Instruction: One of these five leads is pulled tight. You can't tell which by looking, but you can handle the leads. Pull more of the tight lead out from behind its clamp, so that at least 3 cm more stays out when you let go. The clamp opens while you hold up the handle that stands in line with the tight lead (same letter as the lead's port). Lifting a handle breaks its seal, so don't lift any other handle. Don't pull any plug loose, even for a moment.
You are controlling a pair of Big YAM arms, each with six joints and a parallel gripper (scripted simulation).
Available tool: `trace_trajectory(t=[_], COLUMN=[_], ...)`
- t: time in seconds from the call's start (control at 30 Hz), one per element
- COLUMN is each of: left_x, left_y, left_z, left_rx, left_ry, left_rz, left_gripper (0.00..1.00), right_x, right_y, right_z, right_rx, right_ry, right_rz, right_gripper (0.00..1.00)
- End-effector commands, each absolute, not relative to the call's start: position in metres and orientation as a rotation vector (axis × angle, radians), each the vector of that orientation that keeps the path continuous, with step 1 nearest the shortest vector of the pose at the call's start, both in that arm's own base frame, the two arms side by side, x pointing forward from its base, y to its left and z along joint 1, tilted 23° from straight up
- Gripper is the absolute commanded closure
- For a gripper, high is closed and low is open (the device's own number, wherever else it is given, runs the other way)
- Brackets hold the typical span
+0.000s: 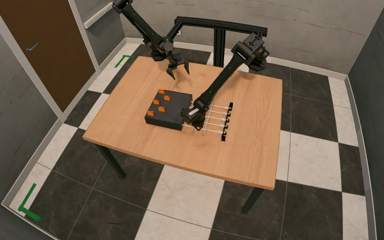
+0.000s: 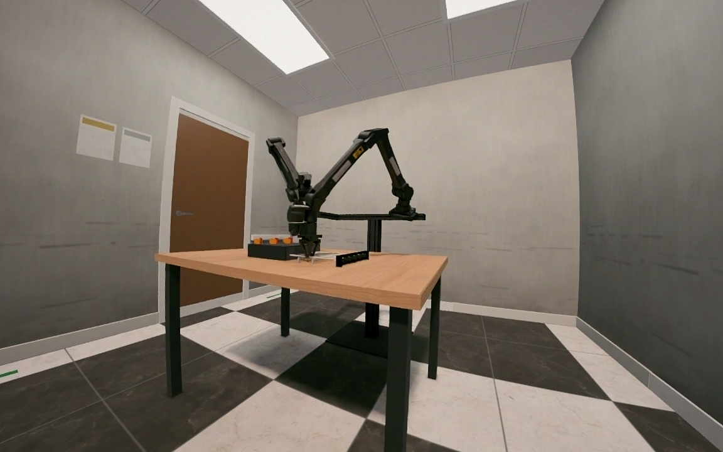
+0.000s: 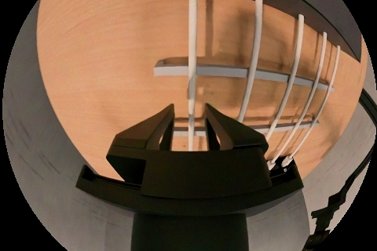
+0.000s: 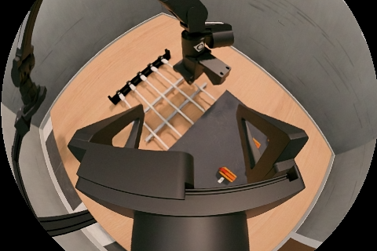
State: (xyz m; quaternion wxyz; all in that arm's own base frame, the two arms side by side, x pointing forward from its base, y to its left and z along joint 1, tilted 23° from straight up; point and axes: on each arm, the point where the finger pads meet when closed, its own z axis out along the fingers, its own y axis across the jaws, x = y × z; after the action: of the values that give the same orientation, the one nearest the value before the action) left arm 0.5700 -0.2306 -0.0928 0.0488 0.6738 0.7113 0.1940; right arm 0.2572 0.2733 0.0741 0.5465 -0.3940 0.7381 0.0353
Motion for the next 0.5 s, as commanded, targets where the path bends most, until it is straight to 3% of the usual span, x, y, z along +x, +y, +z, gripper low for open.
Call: trace_trajectory(t=[0.0,0.1,0.13,0.23,0.47], left_x=[0.5855,0.5871,0.5862,0.5842,0.5806], left_y=[-0.2305,-0.2282,-0.2306,-0.2324,-0.2310], left_z=[-0.0983,-0.1010,-0.1010,-0.1013,-0.0931], left_rx=[2.045,2.042,2.046,2.055,2.049], left_ry=[2.152,2.155,2.151,2.149,2.145], left_rz=[0.597,0.597,0.597,0.595,0.597], left_gripper=[0.68,0.68,0.79,0.85,0.89], right_x=[0.2608,0.2608,0.2608,0.2608,0.2608], right_y=[0.2770,0.2770,0.2770,0.2770,0.2770], right_z=[0.0819,0.0819,0.0819,0.0819,0.0819], right_rx=[-0.922,-0.922,-0.922,-0.922,-0.922], right_ry=[1.731,1.731,1.731,1.731,1.731], right_rz=[0.088,0.088,0.088,0.088,0.088], right_gripper=[0.00,0.00,0.00,0.00,0.00])
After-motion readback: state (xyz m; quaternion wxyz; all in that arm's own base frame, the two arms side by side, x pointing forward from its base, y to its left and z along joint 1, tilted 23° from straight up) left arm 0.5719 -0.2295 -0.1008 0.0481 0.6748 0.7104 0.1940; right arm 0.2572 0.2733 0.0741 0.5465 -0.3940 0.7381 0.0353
